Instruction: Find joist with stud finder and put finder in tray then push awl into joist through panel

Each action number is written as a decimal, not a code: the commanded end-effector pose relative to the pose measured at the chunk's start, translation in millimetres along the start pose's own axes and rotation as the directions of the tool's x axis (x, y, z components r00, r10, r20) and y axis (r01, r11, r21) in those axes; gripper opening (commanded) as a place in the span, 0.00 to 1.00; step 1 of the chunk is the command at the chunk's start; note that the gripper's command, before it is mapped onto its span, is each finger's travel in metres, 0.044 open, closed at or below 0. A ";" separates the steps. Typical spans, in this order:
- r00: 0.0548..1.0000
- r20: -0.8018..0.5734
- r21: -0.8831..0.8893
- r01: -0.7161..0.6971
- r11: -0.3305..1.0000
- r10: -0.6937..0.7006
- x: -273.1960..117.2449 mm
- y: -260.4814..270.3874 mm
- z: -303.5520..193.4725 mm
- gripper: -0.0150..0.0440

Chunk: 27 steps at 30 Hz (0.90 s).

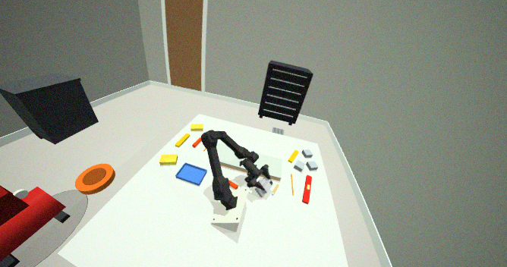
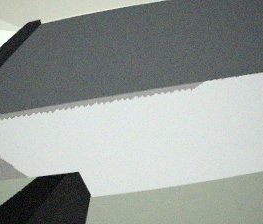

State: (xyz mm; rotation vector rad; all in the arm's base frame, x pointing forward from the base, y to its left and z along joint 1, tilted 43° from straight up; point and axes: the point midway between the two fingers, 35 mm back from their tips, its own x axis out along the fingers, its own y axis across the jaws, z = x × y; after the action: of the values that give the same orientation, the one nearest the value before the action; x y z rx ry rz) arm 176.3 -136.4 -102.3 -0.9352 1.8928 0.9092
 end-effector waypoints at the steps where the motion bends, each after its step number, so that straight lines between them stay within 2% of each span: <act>1: 1.000 0.018 -0.004 0.001 1.000 -0.001 -0.7 -0.4 3.2 0.90; 27: 1.000 0.018 -0.004 0.001 1.000 -0.001 -3.0 -0.5 5.2 0.90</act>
State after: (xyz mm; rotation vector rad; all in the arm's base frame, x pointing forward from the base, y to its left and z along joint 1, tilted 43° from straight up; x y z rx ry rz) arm 177.4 -135.4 -101.2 -0.9352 1.8963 0.9056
